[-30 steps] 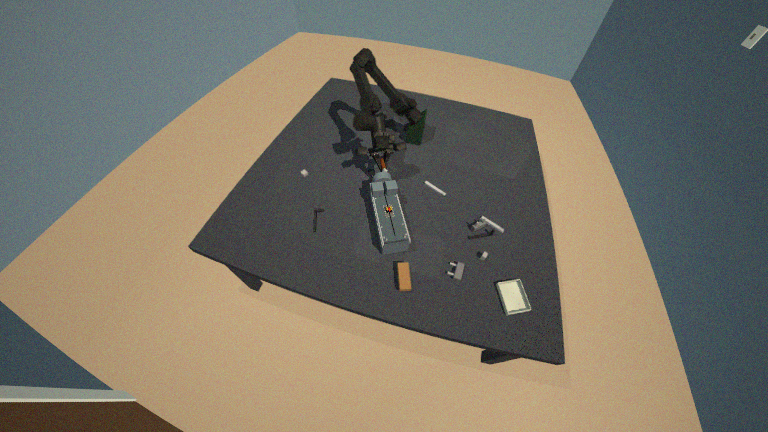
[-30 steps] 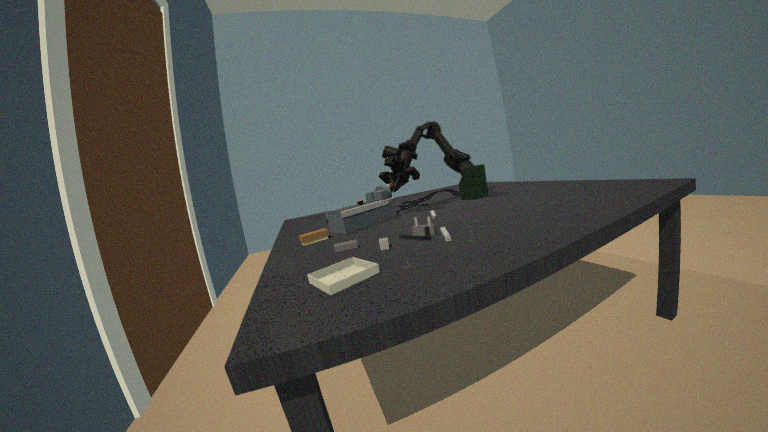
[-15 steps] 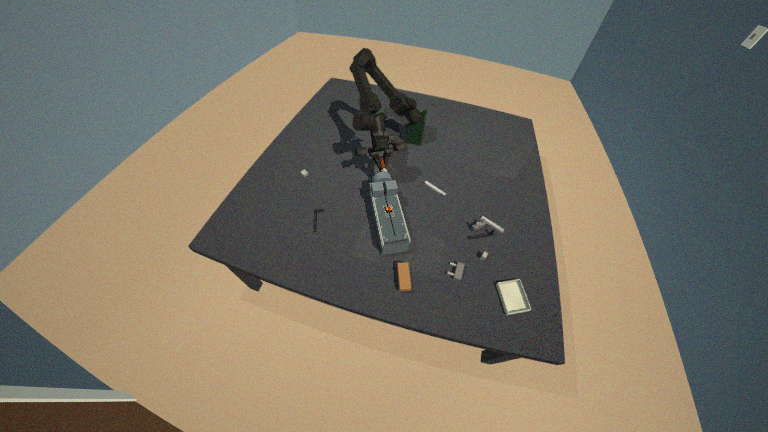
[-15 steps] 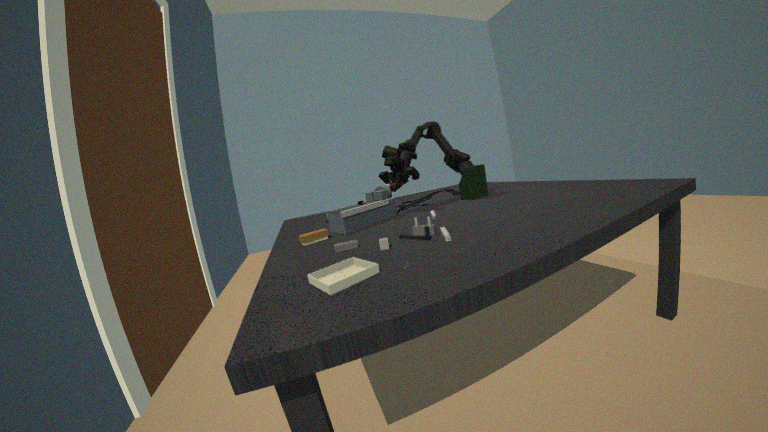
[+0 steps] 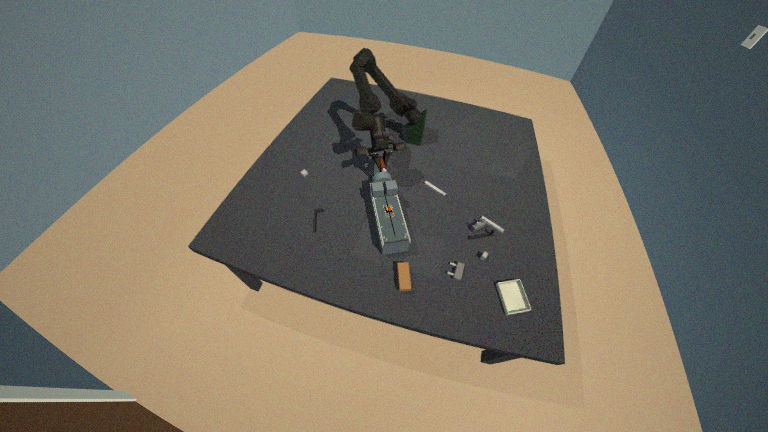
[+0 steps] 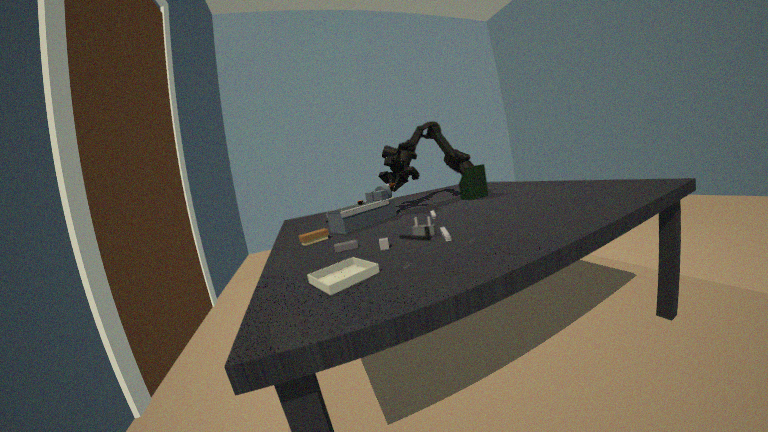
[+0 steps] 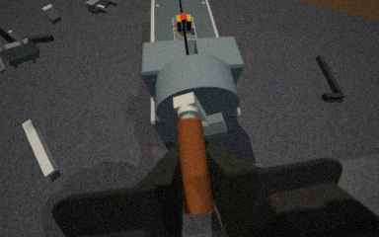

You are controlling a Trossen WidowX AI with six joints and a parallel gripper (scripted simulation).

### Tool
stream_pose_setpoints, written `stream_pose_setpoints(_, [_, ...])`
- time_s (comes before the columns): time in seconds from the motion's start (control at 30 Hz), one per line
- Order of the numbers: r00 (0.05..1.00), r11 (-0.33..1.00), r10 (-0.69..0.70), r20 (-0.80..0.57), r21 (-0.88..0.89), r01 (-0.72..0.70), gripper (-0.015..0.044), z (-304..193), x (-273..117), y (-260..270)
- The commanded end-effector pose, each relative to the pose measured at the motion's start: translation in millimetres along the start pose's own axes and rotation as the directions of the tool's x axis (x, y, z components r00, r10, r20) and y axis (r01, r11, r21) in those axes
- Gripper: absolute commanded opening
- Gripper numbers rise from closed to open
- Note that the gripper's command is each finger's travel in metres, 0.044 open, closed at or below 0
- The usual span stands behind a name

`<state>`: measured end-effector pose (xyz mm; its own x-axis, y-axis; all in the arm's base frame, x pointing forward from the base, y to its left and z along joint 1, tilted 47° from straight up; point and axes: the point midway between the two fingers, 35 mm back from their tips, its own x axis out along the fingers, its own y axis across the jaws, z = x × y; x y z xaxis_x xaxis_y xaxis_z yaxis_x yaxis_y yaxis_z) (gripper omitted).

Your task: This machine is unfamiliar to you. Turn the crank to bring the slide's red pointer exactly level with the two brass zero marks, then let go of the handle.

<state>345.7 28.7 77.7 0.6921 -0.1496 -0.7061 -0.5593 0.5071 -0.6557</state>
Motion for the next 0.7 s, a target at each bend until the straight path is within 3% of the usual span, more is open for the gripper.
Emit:
stream_pose_setpoints(0.0, [1.0, 1.0, -0.023, 0.007, 0.008, 0.023, 0.0, 2.0, -2.6, -8.7])
stream_pose_setpoints(0.67, [1.0, 1.0, -0.023, 0.007, 0.008, 0.023, 0.0, 1.9, -2.5, -10.4])
